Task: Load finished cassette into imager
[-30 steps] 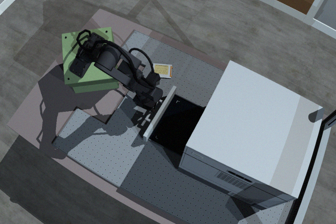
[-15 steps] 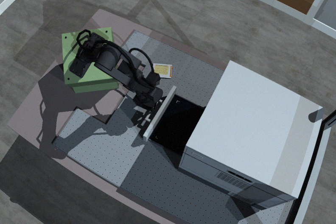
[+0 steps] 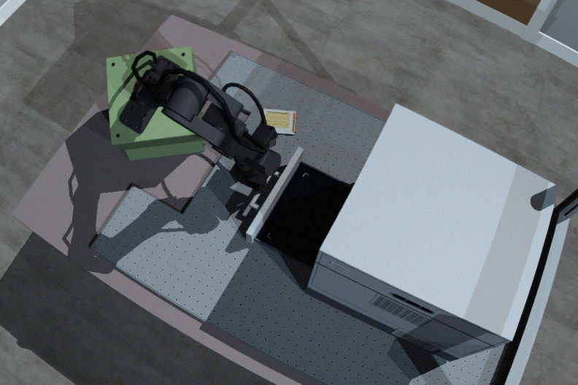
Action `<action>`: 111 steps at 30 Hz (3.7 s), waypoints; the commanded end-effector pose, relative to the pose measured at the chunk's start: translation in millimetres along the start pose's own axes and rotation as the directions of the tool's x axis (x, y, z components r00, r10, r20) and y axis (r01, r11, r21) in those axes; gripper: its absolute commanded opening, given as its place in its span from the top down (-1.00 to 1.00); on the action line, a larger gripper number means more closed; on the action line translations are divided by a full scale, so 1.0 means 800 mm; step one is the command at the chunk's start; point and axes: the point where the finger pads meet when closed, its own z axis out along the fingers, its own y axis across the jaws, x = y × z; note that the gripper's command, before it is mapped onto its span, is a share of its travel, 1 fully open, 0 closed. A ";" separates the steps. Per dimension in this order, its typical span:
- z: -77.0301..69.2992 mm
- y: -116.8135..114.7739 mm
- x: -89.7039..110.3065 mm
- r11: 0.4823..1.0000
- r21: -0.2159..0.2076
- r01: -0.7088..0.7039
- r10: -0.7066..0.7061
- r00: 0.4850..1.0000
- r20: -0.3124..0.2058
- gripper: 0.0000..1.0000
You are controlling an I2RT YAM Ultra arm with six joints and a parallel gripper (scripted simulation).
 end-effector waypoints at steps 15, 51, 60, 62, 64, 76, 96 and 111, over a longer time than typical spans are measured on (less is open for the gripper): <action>0.004 -0.003 -0.006 1.000 -0.006 0.007 -0.006 1.000 0.018 1.00; 0.004 -0.003 -0.006 1.000 -0.006 0.007 -0.006 1.000 0.018 1.00; -0.010 0.014 -0.004 0.999 -0.042 0.003 -0.002 1.000 0.012 1.00; -0.010 0.014 -0.004 0.999 -0.042 0.003 -0.002 1.000 0.012 1.00; -0.010 0.014 -0.004 0.999 -0.042 0.003 -0.002 1.000 0.012 1.00; -0.010 0.014 -0.004 0.999 -0.042 0.003 -0.002 1.000 0.012 1.00; -0.011 0.017 -0.003 0.998 -0.055 0.004 -0.004 1.000 0.008 1.00; -0.011 0.028 -0.005 0.998 -0.065 0.005 -0.004 1.000 0.017 1.00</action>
